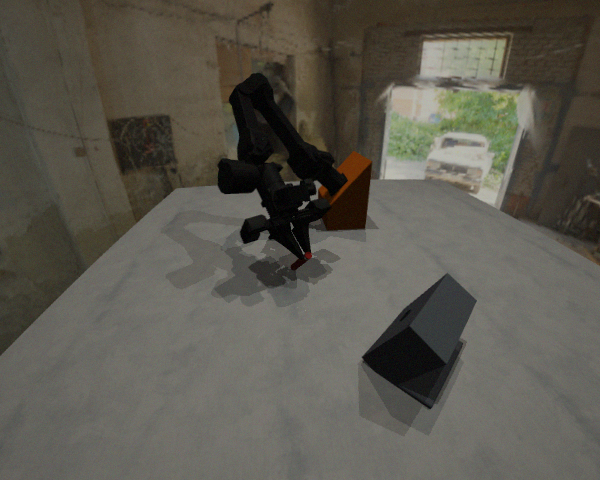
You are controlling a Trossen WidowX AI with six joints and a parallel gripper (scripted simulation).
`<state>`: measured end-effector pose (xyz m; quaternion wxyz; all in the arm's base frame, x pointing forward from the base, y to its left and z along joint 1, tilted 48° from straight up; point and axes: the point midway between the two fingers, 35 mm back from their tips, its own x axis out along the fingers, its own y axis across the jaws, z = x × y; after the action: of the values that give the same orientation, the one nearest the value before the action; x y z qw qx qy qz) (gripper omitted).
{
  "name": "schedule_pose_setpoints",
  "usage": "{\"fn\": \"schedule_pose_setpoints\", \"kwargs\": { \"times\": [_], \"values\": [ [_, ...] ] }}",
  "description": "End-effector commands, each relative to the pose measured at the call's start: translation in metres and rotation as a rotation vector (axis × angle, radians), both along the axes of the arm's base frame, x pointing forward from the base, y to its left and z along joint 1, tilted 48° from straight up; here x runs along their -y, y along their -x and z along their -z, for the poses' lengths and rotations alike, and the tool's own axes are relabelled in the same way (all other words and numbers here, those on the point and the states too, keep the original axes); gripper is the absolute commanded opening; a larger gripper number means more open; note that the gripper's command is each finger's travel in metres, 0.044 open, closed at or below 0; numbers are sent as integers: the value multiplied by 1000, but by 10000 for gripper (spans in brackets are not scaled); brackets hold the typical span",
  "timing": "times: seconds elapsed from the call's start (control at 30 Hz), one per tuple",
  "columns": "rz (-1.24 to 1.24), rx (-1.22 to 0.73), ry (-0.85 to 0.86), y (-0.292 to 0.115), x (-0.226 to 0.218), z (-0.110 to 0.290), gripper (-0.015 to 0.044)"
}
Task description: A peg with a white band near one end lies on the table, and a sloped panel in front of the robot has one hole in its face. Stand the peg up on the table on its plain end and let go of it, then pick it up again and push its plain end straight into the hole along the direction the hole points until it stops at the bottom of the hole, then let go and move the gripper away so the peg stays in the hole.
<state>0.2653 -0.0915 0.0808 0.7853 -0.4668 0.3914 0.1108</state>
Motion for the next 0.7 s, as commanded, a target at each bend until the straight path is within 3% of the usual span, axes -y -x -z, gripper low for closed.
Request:
{"fn": "schedule_pose_setpoints", "kwargs": {
  "times": [0.0, 0.67],
  "values": [
    [-27, 28, -15, 2, 0, -3, 50],
    [-141, 120, -106, 14, 4, -9, 50]
  ]
}}
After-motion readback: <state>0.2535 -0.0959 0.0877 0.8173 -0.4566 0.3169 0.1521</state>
